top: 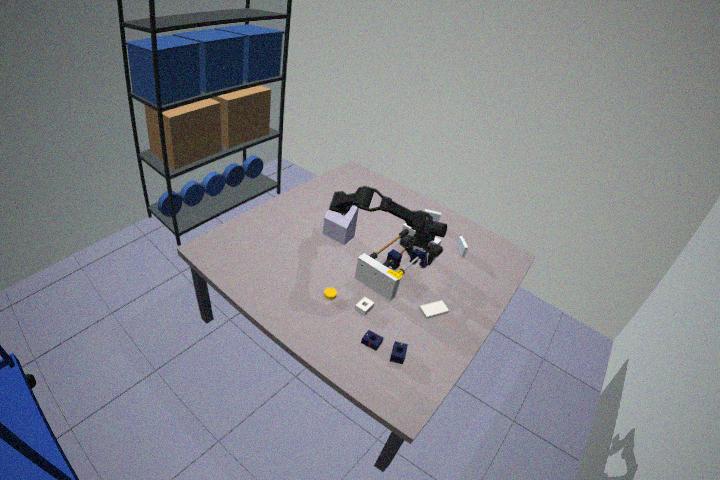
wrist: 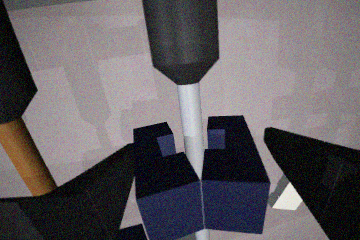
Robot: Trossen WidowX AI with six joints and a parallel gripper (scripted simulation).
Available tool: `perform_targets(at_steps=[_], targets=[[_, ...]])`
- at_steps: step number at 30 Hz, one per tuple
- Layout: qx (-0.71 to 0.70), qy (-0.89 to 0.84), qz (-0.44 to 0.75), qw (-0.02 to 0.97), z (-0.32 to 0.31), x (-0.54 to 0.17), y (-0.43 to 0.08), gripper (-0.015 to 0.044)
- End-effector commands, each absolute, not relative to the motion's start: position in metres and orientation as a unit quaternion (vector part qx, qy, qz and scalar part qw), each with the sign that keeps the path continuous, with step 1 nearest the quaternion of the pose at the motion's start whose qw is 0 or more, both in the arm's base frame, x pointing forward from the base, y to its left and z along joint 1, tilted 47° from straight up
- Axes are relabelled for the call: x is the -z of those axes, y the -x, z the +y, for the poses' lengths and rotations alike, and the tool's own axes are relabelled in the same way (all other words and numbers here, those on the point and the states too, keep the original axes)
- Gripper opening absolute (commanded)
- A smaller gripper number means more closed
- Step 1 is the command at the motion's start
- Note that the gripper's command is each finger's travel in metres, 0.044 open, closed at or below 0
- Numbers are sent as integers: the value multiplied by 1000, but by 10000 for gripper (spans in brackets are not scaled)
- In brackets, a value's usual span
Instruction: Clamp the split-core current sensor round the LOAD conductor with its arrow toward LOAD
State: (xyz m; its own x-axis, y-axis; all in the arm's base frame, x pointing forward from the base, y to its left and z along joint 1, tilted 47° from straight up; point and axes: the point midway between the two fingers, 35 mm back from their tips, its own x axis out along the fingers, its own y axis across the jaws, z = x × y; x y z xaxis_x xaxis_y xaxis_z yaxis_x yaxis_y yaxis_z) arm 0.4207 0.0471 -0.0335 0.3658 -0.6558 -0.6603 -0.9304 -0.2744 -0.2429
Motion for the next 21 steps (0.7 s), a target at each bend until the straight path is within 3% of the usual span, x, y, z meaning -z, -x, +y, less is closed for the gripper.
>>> perform_targets(at_steps=[1, 21], targets=[[-212, 783, 493, 315, 44, 35, -423, 440], [-191, 810, 450, 324, 49, 27, -436, 440]])
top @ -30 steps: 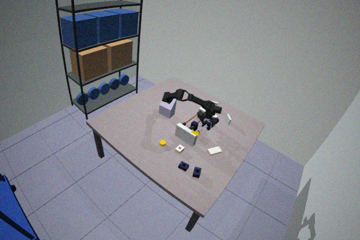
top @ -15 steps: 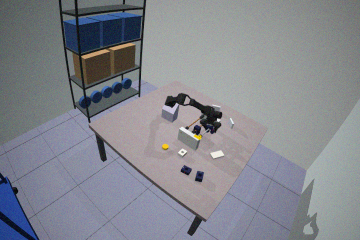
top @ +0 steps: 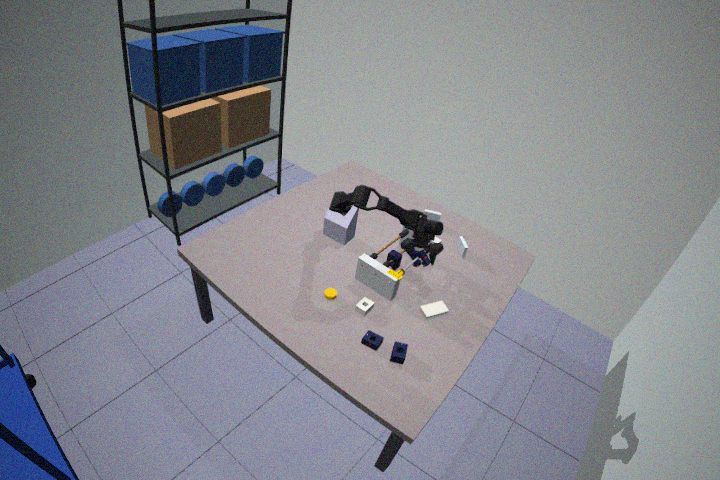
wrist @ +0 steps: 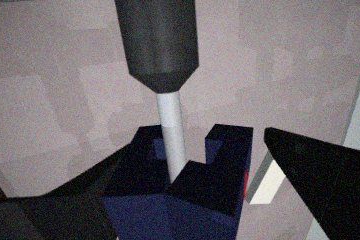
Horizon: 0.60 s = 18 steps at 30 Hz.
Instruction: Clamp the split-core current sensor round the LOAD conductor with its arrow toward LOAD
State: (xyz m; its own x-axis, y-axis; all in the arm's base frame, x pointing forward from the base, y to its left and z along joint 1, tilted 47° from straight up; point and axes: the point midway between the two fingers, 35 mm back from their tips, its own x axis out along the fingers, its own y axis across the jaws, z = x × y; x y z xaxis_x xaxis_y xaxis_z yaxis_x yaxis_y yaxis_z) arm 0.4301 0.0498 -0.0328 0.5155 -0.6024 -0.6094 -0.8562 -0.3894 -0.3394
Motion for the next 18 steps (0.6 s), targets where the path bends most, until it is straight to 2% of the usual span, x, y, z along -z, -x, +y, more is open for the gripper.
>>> perform_targets(at_steps=[1, 18], targets=[[-191, 810, 450, 324, 49, 27, -436, 440], [-191, 810, 450, 324, 50, 25, -437, 440]])
